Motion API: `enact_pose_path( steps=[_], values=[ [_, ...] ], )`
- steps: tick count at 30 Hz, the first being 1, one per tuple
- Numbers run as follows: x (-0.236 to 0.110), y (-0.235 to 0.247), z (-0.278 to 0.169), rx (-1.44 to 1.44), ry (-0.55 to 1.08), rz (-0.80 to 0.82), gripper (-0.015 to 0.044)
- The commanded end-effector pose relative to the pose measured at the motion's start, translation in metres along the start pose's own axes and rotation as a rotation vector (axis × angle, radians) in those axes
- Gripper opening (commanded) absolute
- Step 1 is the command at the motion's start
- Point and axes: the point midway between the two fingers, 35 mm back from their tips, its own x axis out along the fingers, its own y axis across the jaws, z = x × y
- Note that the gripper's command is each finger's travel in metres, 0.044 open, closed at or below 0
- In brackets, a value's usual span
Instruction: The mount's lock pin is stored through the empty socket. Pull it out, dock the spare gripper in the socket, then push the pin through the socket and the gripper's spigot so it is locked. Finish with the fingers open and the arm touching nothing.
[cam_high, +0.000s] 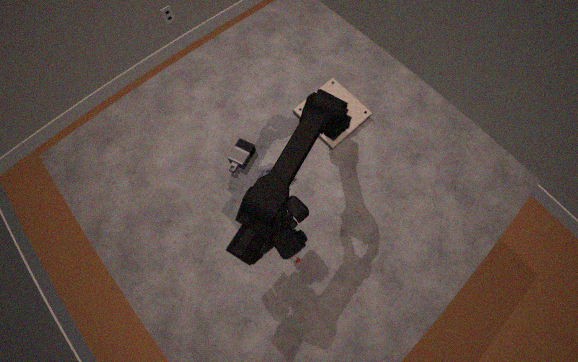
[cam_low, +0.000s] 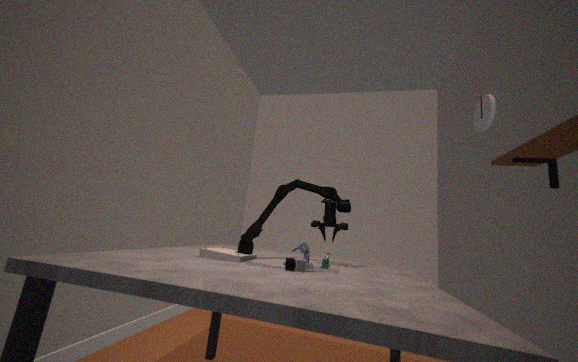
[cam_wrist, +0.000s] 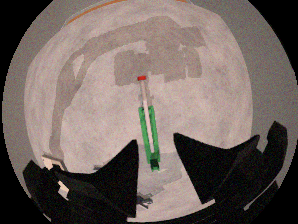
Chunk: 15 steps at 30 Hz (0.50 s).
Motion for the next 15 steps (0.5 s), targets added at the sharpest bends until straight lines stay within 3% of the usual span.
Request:
enact_pose_path(
  steps=[1,15],
  values=[
    [0.029,0.002,-0.007,-0.003,0.009,0.007,0.018],
    [0.058,0.002,-0.013,-0.003,0.009,0.007,0.018]
  ],
)
